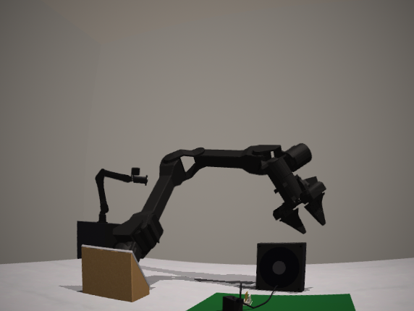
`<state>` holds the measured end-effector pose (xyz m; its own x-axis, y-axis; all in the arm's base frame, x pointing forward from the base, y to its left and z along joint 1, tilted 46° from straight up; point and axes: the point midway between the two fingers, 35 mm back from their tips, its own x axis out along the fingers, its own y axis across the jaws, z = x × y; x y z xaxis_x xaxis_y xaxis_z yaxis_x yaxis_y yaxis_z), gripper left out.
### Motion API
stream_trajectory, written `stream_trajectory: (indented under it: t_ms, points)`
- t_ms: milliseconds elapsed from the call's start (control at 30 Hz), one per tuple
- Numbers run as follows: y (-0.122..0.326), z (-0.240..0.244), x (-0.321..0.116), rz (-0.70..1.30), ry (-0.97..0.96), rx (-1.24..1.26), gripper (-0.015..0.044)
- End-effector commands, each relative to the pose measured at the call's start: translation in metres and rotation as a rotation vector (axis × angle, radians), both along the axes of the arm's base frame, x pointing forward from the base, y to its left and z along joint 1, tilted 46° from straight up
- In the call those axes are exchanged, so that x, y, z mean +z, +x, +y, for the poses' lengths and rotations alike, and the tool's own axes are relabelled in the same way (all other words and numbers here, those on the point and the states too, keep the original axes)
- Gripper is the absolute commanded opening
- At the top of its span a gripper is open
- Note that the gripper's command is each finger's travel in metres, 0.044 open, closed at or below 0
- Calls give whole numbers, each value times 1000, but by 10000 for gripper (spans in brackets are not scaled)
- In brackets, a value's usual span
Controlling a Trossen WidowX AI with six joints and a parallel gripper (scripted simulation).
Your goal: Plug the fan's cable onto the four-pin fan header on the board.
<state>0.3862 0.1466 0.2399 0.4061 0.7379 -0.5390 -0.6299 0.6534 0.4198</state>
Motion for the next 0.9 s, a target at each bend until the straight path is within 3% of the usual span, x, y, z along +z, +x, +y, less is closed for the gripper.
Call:
stream_trajectory:
  t_ms: [0, 333, 667, 867]
  points:
    - [15, -50, -49, 207, -55, -131, 440]
    - [-5, -142, -151, 753, -66, -386, 440]
    - [-88, -215, -224, 1472, 66, -489, 440]
    - [-94, -218, -227, 1517, 81, -489, 440]
